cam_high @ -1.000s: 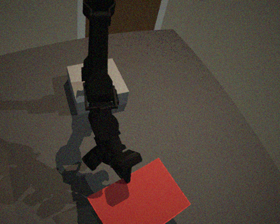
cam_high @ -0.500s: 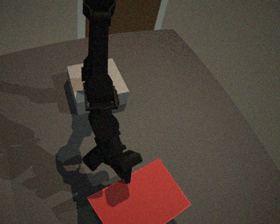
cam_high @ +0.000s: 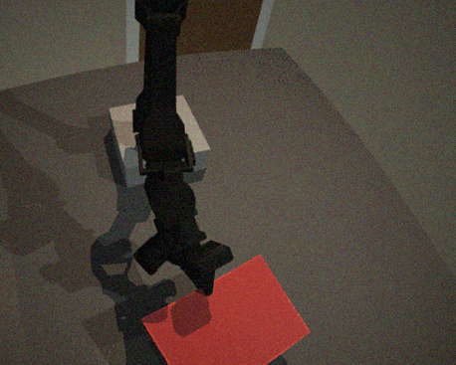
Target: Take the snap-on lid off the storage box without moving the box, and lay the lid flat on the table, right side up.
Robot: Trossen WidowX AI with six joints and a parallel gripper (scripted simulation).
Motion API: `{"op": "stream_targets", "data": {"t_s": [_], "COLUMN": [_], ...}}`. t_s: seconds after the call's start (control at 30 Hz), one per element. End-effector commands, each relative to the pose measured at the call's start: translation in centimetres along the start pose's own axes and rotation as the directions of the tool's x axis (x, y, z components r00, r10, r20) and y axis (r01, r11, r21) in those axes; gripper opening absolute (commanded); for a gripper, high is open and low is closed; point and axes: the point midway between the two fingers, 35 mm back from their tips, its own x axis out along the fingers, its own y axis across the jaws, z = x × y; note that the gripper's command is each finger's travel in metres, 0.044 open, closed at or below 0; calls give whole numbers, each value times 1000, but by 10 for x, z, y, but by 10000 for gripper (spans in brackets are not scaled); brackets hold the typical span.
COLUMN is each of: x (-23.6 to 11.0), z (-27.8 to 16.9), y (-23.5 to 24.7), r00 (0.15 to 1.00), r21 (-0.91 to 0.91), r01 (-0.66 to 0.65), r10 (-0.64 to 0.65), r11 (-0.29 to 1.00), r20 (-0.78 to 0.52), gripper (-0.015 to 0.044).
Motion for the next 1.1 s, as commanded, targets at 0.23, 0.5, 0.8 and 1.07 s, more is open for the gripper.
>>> {"op": "stream_targets", "data": {"t_s": [0.23,0.5,0.8,1.07], "x": [-8,-12,-16,-22], "z": [1,1,1,1], "y": [18,28,40,50], "r00": [1000,1000,1000,1000], "r21": [-2,-2,-2,-2], "r01": [-15,-15,-16,-16], "r10": [15,15,16,16], "r11": [1000,1000,1000,1000], "r20": [1,1,1,1], "gripper": [0,0,0,0]}}
